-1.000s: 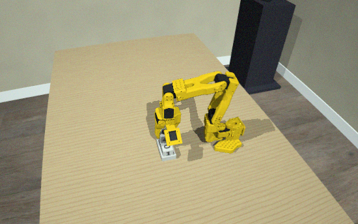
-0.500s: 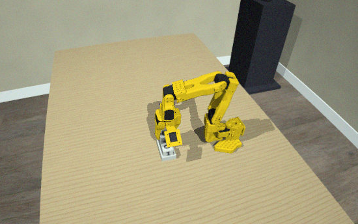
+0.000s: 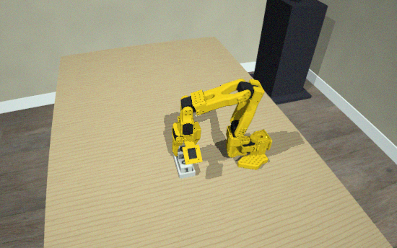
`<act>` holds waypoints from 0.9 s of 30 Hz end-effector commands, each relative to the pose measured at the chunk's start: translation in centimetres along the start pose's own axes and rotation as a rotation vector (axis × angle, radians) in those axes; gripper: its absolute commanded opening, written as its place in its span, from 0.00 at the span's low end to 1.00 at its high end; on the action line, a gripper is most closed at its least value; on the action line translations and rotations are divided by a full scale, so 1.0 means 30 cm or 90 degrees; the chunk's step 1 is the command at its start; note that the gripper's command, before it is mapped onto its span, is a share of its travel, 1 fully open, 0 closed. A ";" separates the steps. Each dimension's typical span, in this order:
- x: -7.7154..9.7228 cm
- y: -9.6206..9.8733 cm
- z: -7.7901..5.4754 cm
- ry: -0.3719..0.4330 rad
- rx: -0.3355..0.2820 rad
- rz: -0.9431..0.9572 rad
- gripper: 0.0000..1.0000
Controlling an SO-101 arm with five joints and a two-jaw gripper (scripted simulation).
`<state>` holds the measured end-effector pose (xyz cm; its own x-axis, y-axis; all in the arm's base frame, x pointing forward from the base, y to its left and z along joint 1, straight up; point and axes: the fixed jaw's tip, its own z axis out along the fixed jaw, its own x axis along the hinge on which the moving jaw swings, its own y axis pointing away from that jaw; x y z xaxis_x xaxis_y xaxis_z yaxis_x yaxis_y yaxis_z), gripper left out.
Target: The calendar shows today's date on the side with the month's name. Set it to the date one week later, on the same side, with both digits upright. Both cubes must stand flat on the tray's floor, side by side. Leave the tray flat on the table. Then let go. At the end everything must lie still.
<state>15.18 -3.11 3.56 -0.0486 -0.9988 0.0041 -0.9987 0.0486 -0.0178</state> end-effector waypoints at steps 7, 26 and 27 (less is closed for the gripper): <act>0.004 -0.008 0.000 0.001 0.011 0.010 0.00; 0.004 -0.007 0.022 0.001 0.011 0.010 0.00; 0.004 -0.007 0.023 0.001 0.011 0.010 0.00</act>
<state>15.20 -3.12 2.81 -0.0487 -0.9988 0.0042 -0.9986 0.0487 -0.0188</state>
